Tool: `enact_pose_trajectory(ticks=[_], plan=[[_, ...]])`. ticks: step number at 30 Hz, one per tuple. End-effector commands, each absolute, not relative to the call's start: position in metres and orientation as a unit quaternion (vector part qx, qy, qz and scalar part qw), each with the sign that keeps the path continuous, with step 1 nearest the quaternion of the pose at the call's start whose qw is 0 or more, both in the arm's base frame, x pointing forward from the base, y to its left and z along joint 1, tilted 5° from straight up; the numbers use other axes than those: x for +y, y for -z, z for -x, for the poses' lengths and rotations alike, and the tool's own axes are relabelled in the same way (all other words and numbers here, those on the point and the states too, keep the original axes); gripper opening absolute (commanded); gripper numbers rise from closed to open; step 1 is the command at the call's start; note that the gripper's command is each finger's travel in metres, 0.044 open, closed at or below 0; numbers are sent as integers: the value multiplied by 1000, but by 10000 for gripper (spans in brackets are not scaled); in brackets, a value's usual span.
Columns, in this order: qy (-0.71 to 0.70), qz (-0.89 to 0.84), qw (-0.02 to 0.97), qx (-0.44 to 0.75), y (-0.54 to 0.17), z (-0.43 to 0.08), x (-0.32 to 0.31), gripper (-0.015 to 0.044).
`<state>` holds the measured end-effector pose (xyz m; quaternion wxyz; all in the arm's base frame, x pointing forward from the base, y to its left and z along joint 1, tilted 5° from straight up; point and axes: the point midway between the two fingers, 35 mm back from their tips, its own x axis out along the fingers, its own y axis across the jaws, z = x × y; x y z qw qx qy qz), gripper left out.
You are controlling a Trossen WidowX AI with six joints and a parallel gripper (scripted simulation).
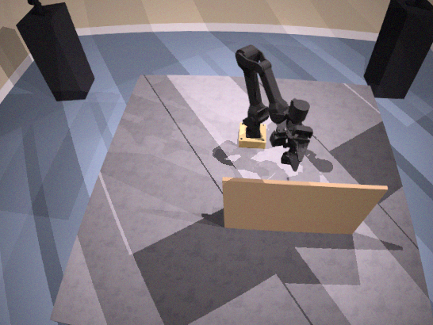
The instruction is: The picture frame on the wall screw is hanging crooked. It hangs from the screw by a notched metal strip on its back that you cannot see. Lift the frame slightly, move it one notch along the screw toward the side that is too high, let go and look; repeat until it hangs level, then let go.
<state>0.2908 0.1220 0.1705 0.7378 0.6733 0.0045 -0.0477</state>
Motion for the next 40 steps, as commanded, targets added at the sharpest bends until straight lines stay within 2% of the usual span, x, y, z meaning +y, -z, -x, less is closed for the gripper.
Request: enact_pose_trajectory(ticks=[1,9,40], plan=[[49,-668,743,7,-178,-280,130,260],[50,-615,787,8,-214,-211,140,260],[50,-613,788,8,-215,-209,139,260]])
